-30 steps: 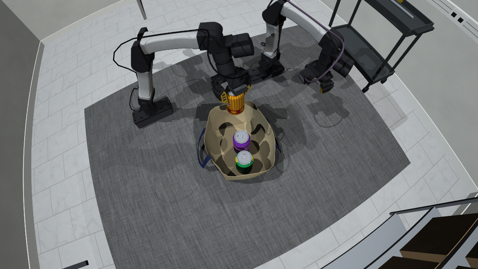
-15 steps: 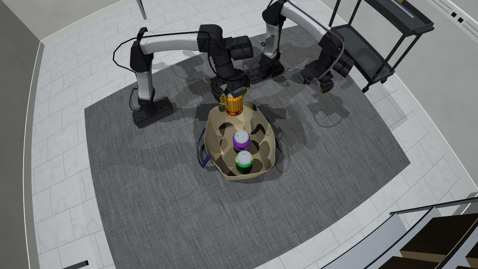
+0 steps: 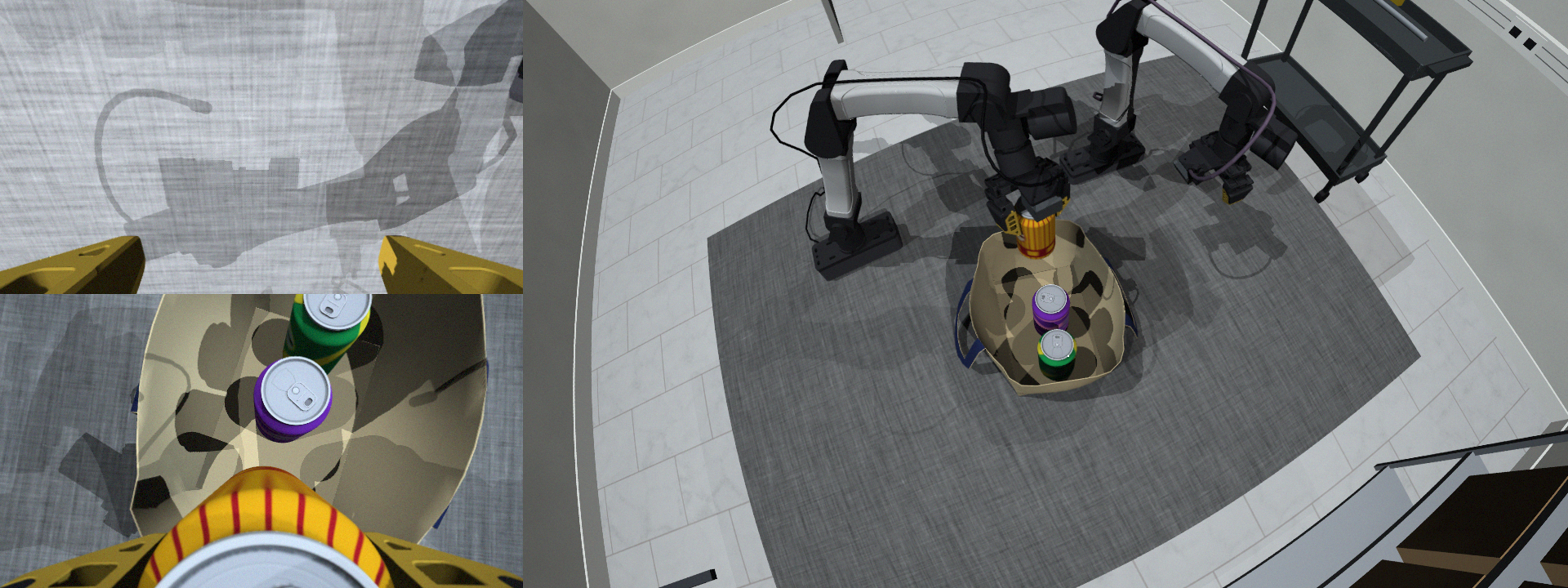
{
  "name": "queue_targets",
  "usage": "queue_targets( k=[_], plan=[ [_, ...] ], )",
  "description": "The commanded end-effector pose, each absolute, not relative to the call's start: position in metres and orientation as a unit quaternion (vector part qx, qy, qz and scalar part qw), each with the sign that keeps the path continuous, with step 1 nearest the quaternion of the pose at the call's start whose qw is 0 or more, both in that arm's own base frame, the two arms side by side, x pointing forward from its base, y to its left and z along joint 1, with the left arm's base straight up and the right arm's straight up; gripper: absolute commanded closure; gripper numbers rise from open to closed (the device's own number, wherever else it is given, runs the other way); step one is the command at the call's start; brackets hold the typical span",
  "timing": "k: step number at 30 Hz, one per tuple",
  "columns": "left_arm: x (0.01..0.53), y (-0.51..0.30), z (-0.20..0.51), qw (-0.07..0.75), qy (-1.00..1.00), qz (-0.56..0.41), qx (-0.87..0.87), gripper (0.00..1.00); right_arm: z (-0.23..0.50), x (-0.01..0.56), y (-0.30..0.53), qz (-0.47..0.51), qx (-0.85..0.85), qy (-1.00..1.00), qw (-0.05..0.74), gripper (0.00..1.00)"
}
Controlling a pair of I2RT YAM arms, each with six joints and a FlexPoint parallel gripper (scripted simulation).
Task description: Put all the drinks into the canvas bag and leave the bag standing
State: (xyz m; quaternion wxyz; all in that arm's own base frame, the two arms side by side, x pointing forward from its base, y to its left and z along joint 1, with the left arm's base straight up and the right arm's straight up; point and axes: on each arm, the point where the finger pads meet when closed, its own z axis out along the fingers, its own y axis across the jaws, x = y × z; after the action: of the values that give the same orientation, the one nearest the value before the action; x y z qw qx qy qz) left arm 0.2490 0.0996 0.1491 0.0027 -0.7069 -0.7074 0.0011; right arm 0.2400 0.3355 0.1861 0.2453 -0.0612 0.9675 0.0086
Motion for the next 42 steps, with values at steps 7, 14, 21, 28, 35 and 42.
queue_targets(
  k=[7,14,21,28,35,42],
  plan=[
    [0.252,0.097,0.154,-0.01,-0.707,-0.012,-0.707,0.14,0.214,0.249,0.344,0.063,-0.048,0.953,0.293,0.33],
    [0.252,0.097,0.154,-0.01,-0.707,-0.012,-0.707,0.14,0.205,0.248,0.346,0.065,-0.05,0.953,0.293,0.33],
    [0.252,0.097,0.154,-0.01,-0.707,-0.012,-0.707,0.14,0.196,0.247,0.348,0.063,-0.053,0.953,0.291,0.33],
    [0.252,0.097,0.154,-0.01,-0.707,-0.012,-0.707,0.14,0.188,0.246,0.35,0.065,-0.055,0.953,0.292,0.33],
    [0.252,0.097,0.154,-0.01,-0.707,-0.012,-0.707,0.14,0.186,0.249,0.348,0.064,-0.051,0.953,0.292,0.33],
    [0.252,0.097,0.154,-0.01,-0.707,-0.012,-0.707,0.14,0.169,0.247,0.351,0.063,-0.055,0.953,0.29,0.33]
  ],
)
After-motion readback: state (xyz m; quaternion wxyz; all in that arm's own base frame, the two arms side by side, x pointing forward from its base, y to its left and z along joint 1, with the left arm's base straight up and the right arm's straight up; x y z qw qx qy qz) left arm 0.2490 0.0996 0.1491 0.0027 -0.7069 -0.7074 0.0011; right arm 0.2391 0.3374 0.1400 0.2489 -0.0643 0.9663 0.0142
